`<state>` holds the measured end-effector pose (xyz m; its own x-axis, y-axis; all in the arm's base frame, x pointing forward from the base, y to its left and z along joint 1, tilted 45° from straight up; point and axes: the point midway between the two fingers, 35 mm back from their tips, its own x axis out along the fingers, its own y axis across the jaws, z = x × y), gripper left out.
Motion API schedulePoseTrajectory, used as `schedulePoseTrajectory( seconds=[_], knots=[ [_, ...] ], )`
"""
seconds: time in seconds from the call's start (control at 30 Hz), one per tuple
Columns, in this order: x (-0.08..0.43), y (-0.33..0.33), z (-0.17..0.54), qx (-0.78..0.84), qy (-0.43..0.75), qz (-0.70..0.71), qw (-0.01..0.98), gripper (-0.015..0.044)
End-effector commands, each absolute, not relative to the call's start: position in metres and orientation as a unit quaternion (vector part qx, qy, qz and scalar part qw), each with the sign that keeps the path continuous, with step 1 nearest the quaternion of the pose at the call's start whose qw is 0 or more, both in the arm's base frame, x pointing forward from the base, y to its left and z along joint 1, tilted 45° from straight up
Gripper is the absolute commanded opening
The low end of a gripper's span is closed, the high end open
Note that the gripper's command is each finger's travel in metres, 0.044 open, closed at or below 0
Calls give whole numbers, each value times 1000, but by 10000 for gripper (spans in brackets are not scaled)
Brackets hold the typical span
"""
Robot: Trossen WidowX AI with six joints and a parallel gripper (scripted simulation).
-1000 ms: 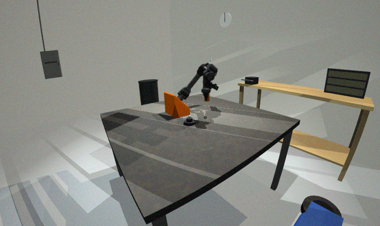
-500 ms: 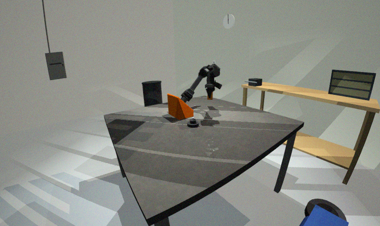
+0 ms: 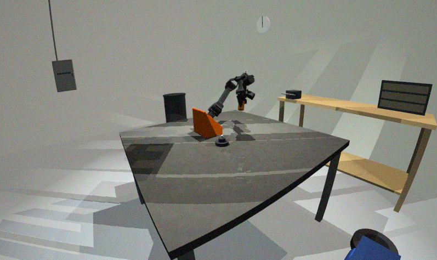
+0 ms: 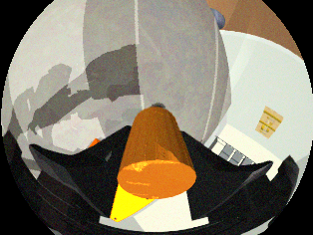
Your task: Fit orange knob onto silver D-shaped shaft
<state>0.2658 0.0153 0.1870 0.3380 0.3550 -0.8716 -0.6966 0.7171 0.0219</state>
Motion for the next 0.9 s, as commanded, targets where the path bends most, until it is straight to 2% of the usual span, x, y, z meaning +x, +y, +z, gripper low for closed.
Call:
schedulePoseTrajectory(
  seconds=[0.0,0.4,0.87],
  knots=[
    [262,10,196,-203,462,288,814,0],
    [251,-4,221,-259,428,173,848,0],
    [249,-3,222,-275,417,138,855,0]
  ],
)
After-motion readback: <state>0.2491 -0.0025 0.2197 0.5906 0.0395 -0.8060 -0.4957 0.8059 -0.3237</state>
